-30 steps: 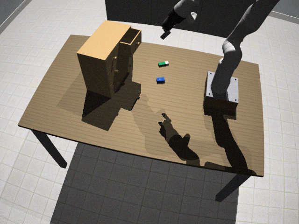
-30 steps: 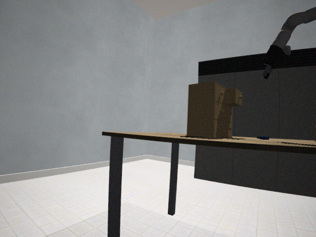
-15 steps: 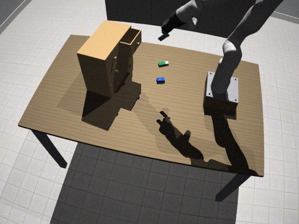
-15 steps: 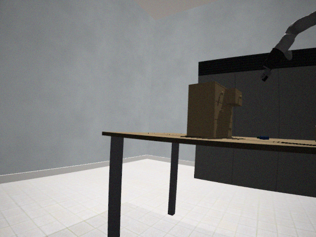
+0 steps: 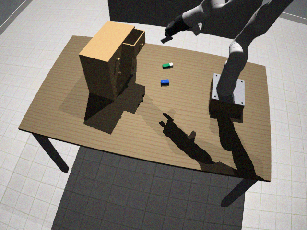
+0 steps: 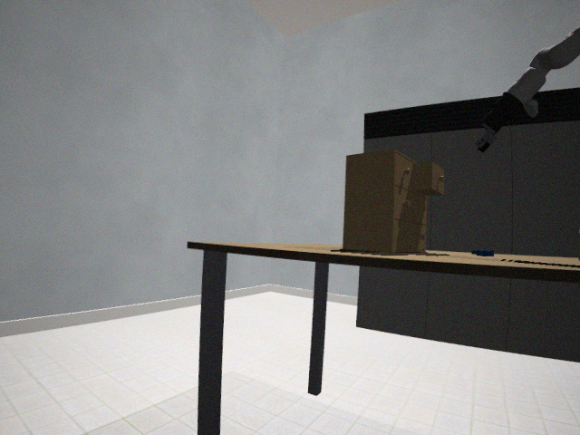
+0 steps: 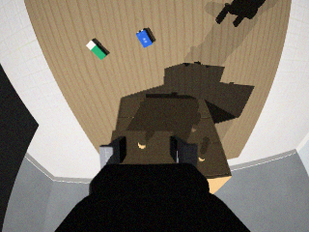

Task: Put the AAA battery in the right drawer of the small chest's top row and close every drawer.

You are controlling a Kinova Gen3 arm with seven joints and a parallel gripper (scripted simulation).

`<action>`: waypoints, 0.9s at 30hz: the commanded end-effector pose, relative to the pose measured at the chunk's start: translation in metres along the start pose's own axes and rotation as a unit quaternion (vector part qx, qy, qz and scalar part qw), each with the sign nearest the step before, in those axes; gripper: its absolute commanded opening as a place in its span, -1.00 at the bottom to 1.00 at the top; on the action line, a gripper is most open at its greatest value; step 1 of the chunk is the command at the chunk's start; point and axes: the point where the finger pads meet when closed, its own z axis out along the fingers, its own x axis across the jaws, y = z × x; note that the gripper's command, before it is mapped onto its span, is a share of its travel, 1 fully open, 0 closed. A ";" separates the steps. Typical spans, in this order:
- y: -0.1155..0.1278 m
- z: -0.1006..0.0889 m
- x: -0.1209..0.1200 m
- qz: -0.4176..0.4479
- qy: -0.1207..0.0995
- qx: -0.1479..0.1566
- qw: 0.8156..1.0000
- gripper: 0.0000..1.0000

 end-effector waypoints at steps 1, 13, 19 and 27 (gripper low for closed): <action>-0.002 0.004 -0.007 0.008 -0.010 -0.010 1.000 1.00; -0.002 0.008 -0.007 0.007 -0.010 -0.030 0.999 1.00; -0.002 0.009 -0.007 0.007 -0.011 -0.037 0.999 1.00; -0.002 0.010 -0.007 0.007 -0.011 -0.041 0.999 1.00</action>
